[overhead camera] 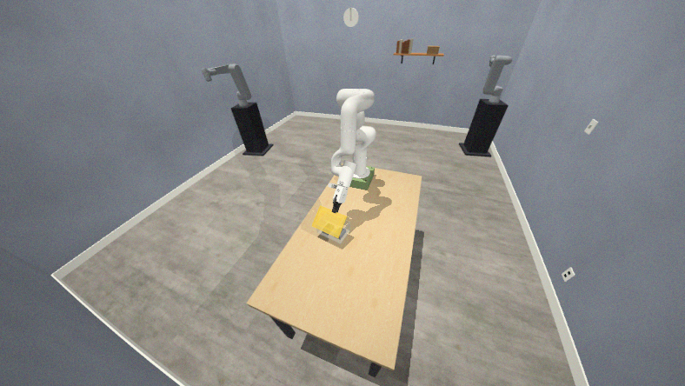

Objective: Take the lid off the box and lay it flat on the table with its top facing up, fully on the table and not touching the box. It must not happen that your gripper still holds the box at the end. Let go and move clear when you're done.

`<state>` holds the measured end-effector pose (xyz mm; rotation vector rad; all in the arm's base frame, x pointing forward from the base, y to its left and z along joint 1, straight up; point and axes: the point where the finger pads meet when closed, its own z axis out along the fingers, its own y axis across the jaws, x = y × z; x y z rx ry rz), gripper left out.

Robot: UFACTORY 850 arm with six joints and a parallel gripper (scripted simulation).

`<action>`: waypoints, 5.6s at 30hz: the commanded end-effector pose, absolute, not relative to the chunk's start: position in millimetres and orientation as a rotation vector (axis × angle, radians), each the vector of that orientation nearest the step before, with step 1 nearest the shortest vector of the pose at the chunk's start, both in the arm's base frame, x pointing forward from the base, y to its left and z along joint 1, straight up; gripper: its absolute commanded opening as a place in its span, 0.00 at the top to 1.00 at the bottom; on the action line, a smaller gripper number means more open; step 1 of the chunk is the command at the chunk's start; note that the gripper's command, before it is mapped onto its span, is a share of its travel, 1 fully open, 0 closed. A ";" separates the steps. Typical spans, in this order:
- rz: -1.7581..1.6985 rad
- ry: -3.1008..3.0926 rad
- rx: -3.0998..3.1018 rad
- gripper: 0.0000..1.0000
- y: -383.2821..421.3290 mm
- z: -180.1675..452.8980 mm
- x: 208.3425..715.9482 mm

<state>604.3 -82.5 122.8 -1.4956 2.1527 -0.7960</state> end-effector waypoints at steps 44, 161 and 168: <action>-0.798 2.152 -1.495 1.00 -74.5 144.6 629.6; -0.798 2.152 -1.495 1.00 165.0 144.8 659.0; -0.798 2.152 -1.495 1.00 165.0 144.8 659.0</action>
